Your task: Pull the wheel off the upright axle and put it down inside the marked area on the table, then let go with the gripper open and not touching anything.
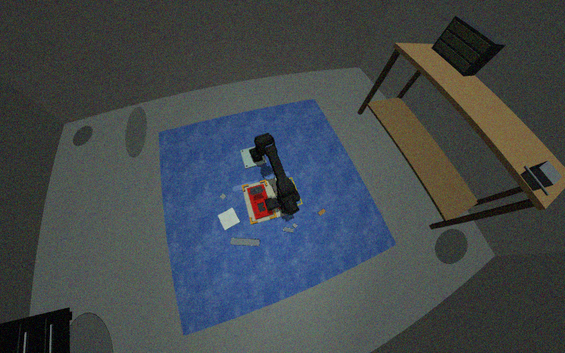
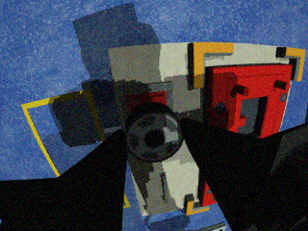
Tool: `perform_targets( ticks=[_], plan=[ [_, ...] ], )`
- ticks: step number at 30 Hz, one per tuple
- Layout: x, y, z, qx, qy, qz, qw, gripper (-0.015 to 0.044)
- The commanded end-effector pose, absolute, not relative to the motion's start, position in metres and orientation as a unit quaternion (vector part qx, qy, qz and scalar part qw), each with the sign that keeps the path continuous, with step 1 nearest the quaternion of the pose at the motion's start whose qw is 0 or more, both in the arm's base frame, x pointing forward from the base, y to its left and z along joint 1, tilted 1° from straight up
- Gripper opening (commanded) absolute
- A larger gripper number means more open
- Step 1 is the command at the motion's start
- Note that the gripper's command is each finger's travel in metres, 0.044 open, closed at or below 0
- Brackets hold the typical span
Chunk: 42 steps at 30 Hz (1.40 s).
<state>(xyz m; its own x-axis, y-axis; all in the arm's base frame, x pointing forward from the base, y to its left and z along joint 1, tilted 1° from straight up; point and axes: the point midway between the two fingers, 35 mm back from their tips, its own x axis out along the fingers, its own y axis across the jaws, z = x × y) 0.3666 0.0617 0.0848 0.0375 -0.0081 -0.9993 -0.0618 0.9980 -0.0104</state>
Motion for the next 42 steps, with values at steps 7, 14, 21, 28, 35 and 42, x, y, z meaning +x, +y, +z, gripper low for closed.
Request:
perform_targets(
  ticks=[7, 14, 21, 28, 35, 42],
  plan=[
    [0.368, 0.062, 0.091, -0.025, 0.692, 0.018, 0.722, 0.0000],
    [0.368, 0.062, 0.094, -0.025, 0.692, 0.018, 0.722, 0.0000],
    [0.368, 0.062, 0.096, -0.025, 0.692, 0.018, 0.721, 0.0000],
    [0.367, 0.062, 0.098, -0.025, 0.692, 0.018, 0.721, 0.0000],
    [0.367, 0.062, 0.101, -0.025, 0.692, 0.018, 0.721, 0.0000],
    [0.367, 0.062, 0.103, -0.025, 0.692, 0.017, 0.721, 0.0000]
  ],
)
